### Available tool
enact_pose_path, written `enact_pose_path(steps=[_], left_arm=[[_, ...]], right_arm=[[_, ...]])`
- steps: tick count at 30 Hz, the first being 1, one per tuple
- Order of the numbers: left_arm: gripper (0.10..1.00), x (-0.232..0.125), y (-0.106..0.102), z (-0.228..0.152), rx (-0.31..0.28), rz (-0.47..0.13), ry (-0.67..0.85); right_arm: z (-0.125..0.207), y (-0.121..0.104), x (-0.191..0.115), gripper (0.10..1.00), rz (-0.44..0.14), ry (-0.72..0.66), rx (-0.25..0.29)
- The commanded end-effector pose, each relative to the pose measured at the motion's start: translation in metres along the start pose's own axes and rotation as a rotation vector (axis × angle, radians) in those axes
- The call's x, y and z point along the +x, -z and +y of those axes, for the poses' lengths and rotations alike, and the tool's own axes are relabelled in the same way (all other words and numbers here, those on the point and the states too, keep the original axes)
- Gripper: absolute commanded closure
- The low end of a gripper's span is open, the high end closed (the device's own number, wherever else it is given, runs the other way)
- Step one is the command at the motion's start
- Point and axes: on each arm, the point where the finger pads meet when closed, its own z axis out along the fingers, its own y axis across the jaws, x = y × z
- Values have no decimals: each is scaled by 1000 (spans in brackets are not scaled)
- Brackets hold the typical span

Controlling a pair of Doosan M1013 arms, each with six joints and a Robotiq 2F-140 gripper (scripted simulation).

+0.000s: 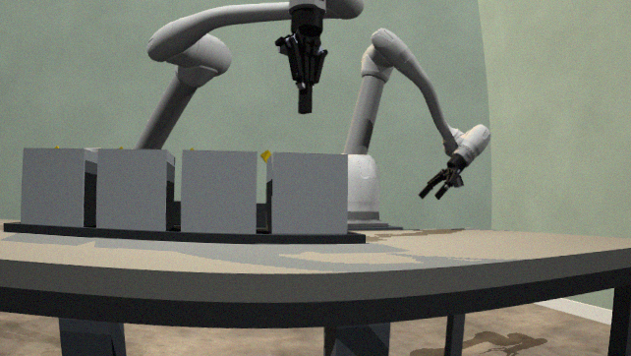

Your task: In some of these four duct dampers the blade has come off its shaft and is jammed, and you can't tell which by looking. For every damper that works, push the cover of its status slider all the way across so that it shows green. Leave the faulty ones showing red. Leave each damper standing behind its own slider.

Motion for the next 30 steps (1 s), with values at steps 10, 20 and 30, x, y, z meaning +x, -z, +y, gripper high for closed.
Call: enact_pose_path(steps=[10,20,30], left_arm=[[98,0,0,0,0,1,0],[98,0,0,0,0,1,0],[98,0,0,0,0,1,0]], right_arm=[[0,2,0,999,-2,510,-3],[0,2,0,999,-2,861,-2],[-21,4,9,999,-2,944,-2]])
